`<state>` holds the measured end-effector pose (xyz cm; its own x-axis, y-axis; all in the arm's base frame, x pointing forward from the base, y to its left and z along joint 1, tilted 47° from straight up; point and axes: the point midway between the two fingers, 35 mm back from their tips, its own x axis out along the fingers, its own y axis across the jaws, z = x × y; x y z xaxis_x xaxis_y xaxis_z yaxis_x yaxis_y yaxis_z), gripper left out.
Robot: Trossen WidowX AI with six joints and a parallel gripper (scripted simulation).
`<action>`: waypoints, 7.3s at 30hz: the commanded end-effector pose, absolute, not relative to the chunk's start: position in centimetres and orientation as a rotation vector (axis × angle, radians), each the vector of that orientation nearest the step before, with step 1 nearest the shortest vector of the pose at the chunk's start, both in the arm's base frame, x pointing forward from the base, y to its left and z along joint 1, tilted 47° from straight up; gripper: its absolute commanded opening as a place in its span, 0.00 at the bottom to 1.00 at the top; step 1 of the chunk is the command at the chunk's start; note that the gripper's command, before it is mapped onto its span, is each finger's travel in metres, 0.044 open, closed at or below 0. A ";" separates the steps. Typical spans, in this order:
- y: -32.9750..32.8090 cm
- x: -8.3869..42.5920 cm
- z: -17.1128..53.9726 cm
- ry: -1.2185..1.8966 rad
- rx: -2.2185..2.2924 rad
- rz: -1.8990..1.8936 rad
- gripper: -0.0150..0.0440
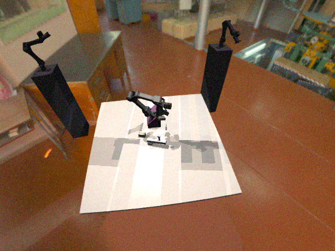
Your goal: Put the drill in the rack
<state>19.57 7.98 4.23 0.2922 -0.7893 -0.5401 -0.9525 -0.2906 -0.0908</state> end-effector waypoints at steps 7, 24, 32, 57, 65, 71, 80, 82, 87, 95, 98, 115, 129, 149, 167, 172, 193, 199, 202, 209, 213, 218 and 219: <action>3.8 26.6 2.5 1.539 -0.766 -0.576 0.25; 1.3 29.1 1.9 1.375 -0.272 -0.974 0.25; 0.7 29.0 1.5 1.377 -0.277 -0.973 0.25; -0.2 28.9 0.4 1.374 -0.273 -0.975 0.25; -0.3 28.8 0.3 1.374 -0.273 -0.975 0.25; -0.4 28.7 0.1 1.374 -0.273 -0.975 0.25; -0.5 28.4 -0.1 1.374 -0.273 -0.975 0.25; -0.5 28.4 -0.2 1.374 -0.273 -0.975 0.25; -0.7 28.4 -0.4 1.374 -0.273 -0.975 0.25; -0.8 28.3 -0.6 1.374 -0.273 -0.975 0.25; -0.9 28.3 -0.6 1.374 -0.273 -0.975 0.25; -1.3 28.2 -1.1 1.374 -0.273 -0.975 0.25; -1.9 28.1 -1.7 1.374 -0.274 -0.975 0.25; 2.2 29.5 3.6 1.422 -0.334 -0.891 0.92; -10.8 24.3 6.0 1.799 -1.199 0.115 1.00; -13.9 21.7 7.0 1.876 -1.403 0.307 1.00; -14.2 21.7 6.8 1.879 -1.410 0.315 1.00; -14.7 21.7 6.0 1.879 -1.410 0.315 1.00; -14.9 21.8 5.6 1.879 -1.410 0.315 1.00; -15.5 21.8 4.6 1.879 -1.410 0.315 1.00; -15.9 21.8 4.0 1.879 -1.410 0.315 1.00; -16.3 21.7 3.3 1.879 -1.410 0.314 1.00; -16.4 21.7 3.2 1.880 -1.411 0.314 1.00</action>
<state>21.80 -16.24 3.55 -0.1084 -0.7174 -0.6882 -0.9010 0.3633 -0.2369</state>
